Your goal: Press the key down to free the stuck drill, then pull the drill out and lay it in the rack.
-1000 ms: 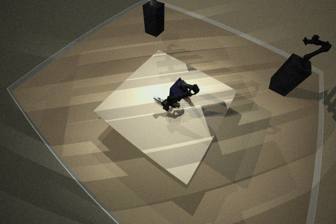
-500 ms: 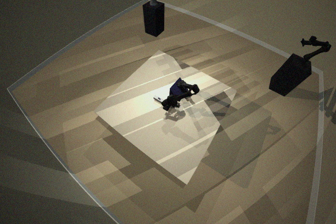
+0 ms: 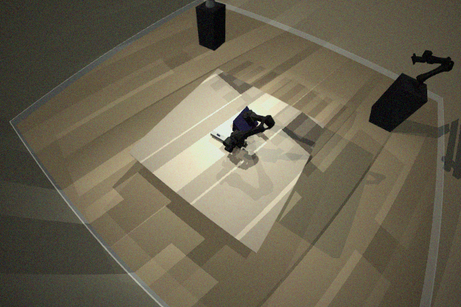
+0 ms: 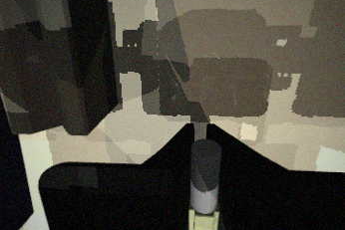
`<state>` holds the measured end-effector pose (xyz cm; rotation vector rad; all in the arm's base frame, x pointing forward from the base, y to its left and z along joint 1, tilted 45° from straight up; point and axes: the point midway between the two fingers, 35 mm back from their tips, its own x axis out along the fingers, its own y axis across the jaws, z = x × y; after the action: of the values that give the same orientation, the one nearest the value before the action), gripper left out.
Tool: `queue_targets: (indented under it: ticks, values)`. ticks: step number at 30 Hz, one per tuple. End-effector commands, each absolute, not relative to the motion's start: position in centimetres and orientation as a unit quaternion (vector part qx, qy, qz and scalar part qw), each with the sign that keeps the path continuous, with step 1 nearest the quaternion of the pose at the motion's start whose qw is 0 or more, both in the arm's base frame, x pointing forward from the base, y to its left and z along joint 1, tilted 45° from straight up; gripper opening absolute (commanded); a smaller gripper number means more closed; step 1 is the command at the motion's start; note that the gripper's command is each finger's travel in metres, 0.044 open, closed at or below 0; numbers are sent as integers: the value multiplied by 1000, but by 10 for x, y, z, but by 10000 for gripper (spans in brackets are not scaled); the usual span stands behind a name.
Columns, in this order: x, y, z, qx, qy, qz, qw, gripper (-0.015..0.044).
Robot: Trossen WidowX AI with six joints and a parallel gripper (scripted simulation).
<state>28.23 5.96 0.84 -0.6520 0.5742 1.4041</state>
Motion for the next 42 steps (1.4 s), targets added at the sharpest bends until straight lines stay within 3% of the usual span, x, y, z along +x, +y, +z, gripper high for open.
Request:
queue_targets:
  ticks: [1, 20, 36, 42]
  values:
    - [282, 64, 14, -289, 255, 625, 679, 0]
    - [281, 85, 35, -289, 255, 625, 679, 0]
    - [282, 79, 27, -289, 255, 625, 679, 420]
    - [282, 77, 24, -289, 255, 625, 679, 440]
